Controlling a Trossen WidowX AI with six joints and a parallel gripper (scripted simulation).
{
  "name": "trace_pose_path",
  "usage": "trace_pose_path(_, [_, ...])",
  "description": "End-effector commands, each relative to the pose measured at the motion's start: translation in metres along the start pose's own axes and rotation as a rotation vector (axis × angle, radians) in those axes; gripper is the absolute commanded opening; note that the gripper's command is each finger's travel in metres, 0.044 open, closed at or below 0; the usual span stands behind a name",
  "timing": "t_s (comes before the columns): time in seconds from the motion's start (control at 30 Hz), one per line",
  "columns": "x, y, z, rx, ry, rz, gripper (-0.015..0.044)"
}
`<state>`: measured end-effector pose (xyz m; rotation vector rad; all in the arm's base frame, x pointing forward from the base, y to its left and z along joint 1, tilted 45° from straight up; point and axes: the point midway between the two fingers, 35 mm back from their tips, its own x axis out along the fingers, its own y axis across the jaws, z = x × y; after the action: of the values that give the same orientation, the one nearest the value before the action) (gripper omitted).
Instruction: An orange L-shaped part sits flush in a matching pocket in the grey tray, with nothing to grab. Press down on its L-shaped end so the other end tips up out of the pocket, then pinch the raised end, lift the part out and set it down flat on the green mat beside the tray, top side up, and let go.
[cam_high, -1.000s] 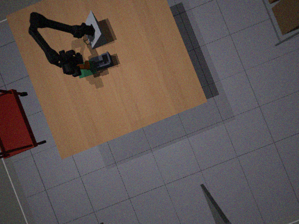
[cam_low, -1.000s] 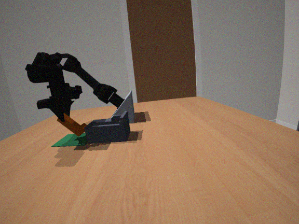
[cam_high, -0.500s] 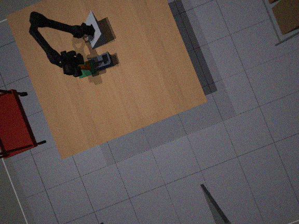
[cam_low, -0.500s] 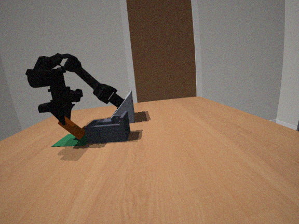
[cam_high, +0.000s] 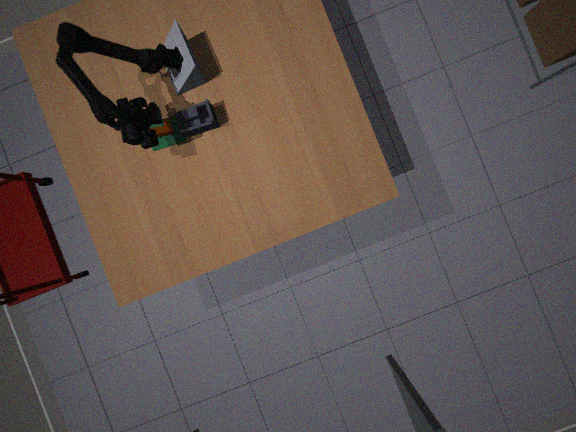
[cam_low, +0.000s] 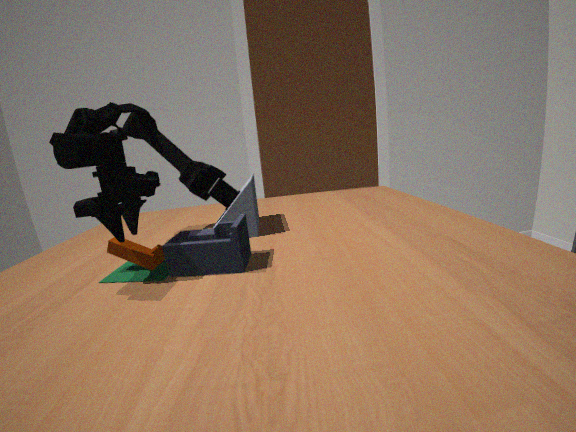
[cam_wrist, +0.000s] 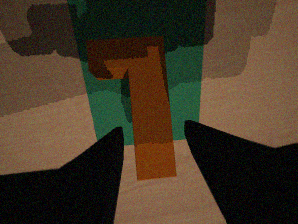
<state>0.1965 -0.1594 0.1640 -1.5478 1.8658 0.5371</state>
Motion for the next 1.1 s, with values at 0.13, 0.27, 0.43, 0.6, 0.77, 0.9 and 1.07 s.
trace_pose_path(0.13, [-0.055, -0.003, 0.002, -0.024, -0.016, -0.038, 0.0400])
trace_pose_path(0.27, [-0.088, 0.002, 0.000, -0.040, -0.018, -0.060, 0.0400])
trace_pose_path(0.43, [-0.082, 0.001, 0.000, -0.037, -0.017, -0.066, 0.0400])
trace_pose_path(0.6, [-0.082, 0.001, 0.000, -0.037, -0.017, -0.066, 0.0400])
trace_pose_path(0.77, [-0.082, 0.001, 0.000, -0.037, -0.017, -0.066, 0.0400])
trace_pose_path(0.9, [-0.082, 0.001, 0.000, -0.037, -0.017, -0.066, 0.0400])
trace_pose_path(1.07, [-0.082, 0.001, 0.000, -0.037, -0.017, -0.066, 0.0400])
